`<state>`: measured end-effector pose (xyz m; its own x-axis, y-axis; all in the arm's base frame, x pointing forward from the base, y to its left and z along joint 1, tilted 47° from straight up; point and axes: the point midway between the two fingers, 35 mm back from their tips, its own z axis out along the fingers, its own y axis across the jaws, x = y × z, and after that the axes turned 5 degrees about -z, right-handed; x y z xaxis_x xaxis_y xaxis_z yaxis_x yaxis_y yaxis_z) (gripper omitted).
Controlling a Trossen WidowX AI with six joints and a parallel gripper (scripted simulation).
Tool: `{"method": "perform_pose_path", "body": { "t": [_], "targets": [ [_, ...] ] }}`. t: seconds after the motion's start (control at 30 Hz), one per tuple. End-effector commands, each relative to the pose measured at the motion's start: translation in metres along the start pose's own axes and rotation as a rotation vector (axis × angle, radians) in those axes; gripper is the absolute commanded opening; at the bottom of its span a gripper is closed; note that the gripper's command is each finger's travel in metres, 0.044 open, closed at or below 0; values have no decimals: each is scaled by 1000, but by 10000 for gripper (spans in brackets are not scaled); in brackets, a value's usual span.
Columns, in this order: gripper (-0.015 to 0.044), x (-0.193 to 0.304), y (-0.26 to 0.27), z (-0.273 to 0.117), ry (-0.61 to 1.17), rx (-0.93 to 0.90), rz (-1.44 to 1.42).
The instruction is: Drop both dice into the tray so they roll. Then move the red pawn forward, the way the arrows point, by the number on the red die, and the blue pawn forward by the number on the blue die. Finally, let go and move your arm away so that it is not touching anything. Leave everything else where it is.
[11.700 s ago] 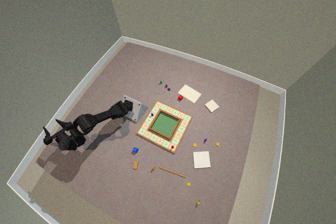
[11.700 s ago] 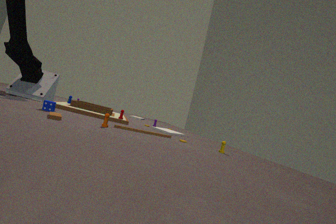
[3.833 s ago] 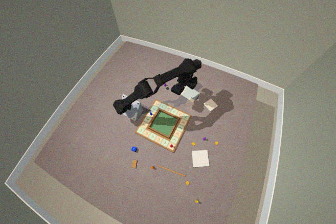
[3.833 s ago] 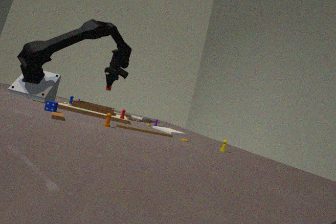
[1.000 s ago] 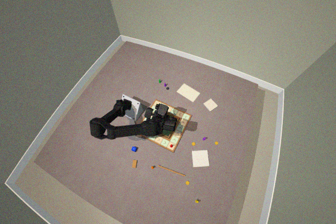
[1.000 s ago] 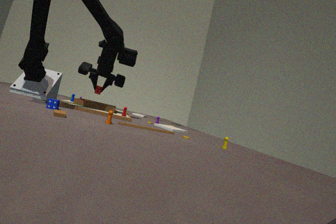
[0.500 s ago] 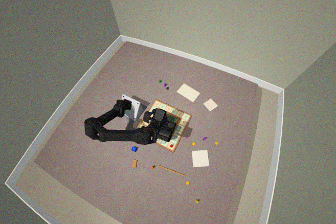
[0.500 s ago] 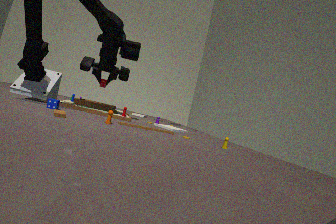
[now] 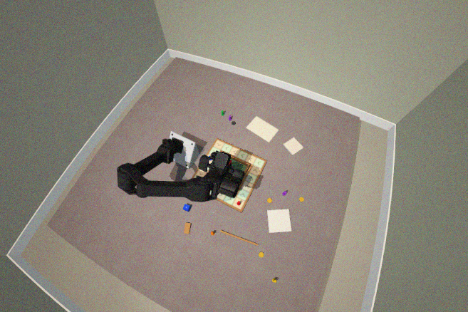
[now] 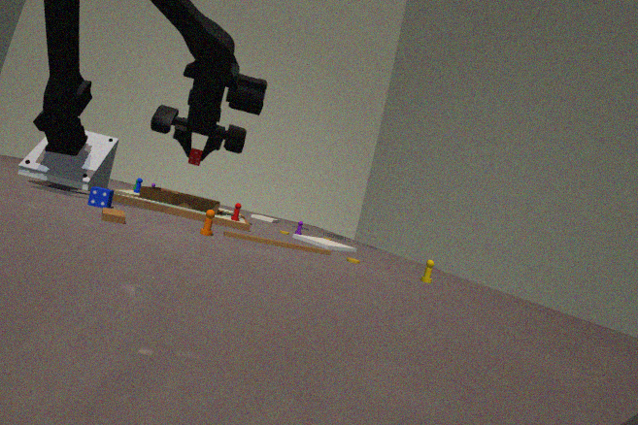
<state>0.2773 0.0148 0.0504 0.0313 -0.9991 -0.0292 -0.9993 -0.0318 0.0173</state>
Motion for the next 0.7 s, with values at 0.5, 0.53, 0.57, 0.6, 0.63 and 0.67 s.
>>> {"method": "perform_pose_path", "body": {
  "t": [0.5, 0.53, 0.57, 0.6, 0.63, 0.67],
  "targets": [
    [440, -28, -1, -19, 59, -39, 9],
    [440, -26, 1, -11, 142, -72, 23],
    [440, -23, 3, -3, 247, -104, 34],
    [440, -20, 5, 4, 355, -125, 40],
    [440, -18, 5, 9, 465, -134, 40],
    [440, -16, 5, 13, 575, -132, 34]
  ]
}}
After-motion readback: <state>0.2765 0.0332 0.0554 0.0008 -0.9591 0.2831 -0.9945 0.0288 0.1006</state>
